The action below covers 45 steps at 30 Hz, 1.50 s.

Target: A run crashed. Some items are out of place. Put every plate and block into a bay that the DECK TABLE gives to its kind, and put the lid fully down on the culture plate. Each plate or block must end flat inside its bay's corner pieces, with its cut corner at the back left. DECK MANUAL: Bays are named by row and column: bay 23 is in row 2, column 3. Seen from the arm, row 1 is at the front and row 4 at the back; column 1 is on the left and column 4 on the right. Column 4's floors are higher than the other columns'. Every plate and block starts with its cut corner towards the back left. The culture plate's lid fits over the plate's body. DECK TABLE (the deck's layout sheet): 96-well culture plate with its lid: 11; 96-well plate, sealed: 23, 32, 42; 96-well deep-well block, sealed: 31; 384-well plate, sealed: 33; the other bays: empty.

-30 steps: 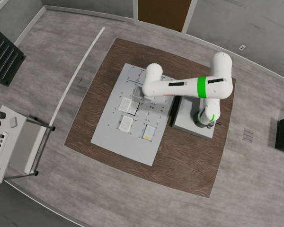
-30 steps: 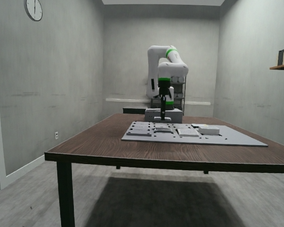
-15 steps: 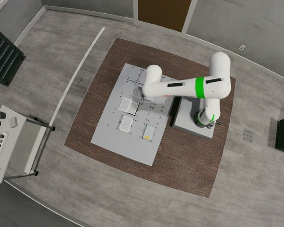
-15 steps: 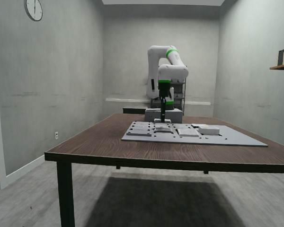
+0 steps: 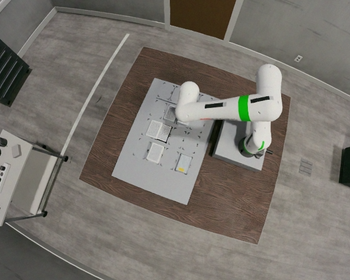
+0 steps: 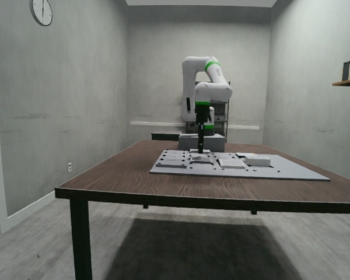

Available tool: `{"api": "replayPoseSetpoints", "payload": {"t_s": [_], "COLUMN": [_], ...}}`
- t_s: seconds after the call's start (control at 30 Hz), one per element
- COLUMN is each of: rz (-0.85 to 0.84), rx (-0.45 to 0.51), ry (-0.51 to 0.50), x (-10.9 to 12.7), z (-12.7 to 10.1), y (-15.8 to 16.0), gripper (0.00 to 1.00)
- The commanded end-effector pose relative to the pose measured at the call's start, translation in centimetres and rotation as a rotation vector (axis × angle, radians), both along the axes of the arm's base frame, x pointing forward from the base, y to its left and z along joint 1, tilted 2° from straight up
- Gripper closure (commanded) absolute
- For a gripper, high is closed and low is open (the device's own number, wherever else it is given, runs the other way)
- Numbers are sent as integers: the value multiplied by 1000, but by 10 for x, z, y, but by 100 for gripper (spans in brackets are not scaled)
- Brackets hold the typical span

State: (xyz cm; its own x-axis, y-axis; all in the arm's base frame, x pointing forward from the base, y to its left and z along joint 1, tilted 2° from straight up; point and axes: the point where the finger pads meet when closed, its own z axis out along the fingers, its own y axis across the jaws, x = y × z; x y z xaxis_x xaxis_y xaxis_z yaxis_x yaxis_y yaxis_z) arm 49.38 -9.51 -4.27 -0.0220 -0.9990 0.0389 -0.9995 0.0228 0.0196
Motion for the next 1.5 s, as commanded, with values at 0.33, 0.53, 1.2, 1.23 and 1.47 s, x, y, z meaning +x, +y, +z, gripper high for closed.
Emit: {"api": "replayPoseSetpoints", "payload": {"t_s": [0.33,0.53,1.2,1.23,1.47], "rz": [0,0,0,0,0], "rx": [0,0,0,0,0], "ry": [-2,-2,-2,-2,-2], "x": [0,0,0,0,0], "z": [-15,-19,-19,-19,-19], "y": [-1,-1,0,0,-1], "gripper": [90,90,90,90,90]}}
